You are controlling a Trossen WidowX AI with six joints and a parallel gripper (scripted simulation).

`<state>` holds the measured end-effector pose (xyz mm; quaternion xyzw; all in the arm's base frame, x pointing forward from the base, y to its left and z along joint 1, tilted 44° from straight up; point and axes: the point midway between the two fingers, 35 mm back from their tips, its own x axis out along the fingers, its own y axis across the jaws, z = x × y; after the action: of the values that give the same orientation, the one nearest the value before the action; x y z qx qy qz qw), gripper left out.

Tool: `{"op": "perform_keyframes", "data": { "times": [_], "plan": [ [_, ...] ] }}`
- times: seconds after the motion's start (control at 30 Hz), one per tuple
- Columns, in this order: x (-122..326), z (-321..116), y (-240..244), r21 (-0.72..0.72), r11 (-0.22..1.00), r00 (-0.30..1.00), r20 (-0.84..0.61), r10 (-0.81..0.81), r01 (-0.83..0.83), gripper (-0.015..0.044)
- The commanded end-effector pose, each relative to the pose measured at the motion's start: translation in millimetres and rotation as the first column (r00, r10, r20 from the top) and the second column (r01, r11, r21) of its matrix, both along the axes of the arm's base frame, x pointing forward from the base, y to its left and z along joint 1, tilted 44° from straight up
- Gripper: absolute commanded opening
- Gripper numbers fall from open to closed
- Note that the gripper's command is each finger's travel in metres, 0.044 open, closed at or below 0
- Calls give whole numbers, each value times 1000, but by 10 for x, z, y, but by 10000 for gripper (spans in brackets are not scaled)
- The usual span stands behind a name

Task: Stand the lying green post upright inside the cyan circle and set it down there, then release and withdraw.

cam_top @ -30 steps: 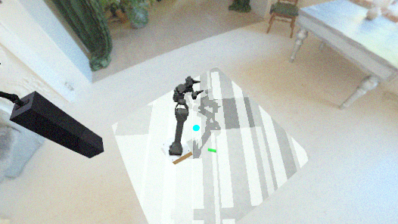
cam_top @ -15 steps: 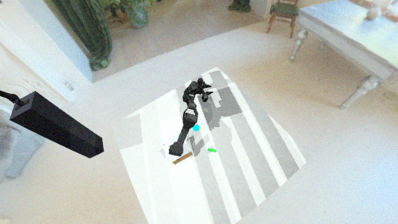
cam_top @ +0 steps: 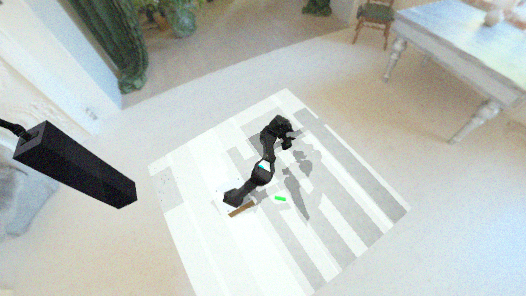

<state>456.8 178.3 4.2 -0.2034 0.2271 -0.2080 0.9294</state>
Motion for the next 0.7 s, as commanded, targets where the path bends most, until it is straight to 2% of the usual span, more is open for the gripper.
{"op": "perform_keyframes", "data": {
  "times": [0.0,0.33,0.67],
  "plan": [
    [-49,111,-341,29,997,996,-58,-67,69,233],
    [-396,375,-1235,81,955,942,-210,-264,285,233],
    [-1074,644,-2027,101,841,807,-363,-467,532,233]
  ]
}}
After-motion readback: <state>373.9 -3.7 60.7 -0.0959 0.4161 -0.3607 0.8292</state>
